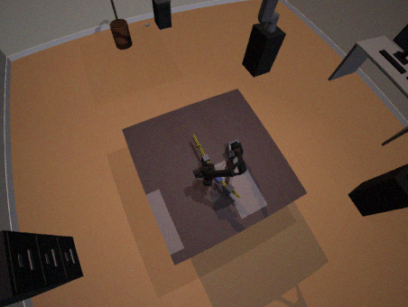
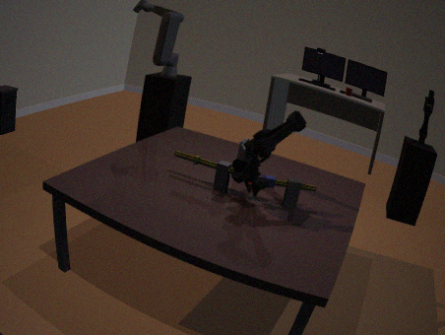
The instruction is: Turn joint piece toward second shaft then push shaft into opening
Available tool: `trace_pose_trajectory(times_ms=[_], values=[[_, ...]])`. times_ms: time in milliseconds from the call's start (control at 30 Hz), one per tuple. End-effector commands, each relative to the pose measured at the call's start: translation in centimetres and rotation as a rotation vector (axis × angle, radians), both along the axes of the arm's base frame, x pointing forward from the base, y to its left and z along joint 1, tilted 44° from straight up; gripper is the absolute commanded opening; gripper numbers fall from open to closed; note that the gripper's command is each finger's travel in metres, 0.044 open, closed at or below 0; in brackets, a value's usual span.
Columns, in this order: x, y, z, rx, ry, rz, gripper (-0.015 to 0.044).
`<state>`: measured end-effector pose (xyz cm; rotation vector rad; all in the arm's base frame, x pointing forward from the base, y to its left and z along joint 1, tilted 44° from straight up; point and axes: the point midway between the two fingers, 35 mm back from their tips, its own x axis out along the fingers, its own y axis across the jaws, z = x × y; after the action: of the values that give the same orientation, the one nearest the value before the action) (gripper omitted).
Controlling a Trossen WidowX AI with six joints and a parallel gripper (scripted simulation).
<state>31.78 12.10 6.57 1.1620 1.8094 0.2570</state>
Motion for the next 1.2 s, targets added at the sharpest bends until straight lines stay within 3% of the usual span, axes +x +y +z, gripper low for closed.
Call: trace_pose_trajectory(times_ms=[0, 333, 533, 1167], values=[[0.0, 0.0, 0.0, 0.001, 0.005, -0.004, 0.0182], [0.0, 0.0, 0.0, 0.000, 0.000, 0.000, 0.0147], [0.0, 0.0, 0.0, 0.000, 0.000, 0.000, 0.0000], [-0.4, -1.0, -0.2, -0.071, 0.090, -0.227, 0.0000]])
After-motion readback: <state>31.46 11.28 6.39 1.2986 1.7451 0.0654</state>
